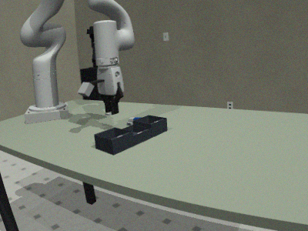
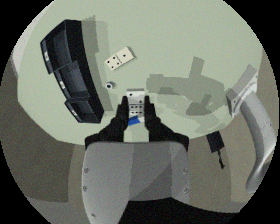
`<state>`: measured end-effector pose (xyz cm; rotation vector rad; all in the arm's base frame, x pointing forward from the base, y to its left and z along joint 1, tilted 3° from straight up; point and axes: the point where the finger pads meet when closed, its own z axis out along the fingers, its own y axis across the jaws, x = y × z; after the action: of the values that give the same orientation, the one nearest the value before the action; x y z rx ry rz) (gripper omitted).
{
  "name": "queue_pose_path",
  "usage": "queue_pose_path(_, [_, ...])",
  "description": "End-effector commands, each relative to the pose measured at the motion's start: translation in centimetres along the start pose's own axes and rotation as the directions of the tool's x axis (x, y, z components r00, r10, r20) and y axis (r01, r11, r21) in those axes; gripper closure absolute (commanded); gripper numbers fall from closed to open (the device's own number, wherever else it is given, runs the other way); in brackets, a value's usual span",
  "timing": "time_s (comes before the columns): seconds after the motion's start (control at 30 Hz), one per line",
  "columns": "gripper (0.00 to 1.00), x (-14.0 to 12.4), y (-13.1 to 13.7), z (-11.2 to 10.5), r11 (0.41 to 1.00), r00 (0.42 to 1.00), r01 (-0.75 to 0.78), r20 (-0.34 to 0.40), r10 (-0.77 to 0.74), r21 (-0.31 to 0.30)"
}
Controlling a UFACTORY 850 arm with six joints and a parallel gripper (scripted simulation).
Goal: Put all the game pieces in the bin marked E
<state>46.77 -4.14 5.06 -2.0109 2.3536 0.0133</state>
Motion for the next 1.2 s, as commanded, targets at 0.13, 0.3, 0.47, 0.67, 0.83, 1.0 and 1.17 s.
queue_pose_path(0.13, [1.0, 0.0, -0.1, -0.7, 1.0, 1.0, 0.0, 0.0, 0.0, 0.002])
queue_pose_path(0.3, [1.0, 0.9, -3.0, -0.7, 1.0, 1.0, 0.0, 0.0, 0.0, 0.002])
queue_pose_path(0.47, [1.0, 1.7, -5.8, -0.7, 1.0, 1.0, 0.0, 0.0, 0.0, 0.002])
queue_pose_path(0.67, [1.0, 2.4, -8.1, -0.7, 1.0, 1.0, -0.016, 0.0, 0.016, 0.002])
queue_pose_path(0.83, [1.0, 3.2, -11.0, -0.8, 1.0, 1.0, -0.016, 0.0, 0.016, 0.002])
queue_pose_path(1.0, [1.0, 4.0, -13.7, -0.8, 1.0, 1.0, -0.016, 0.0, 0.016, 0.002])
queue_pose_path(1.17, [1.0, 4.1, -13.9, -0.8, 1.0, 1.0, -0.016, 0.0, 0.016, 0.002])
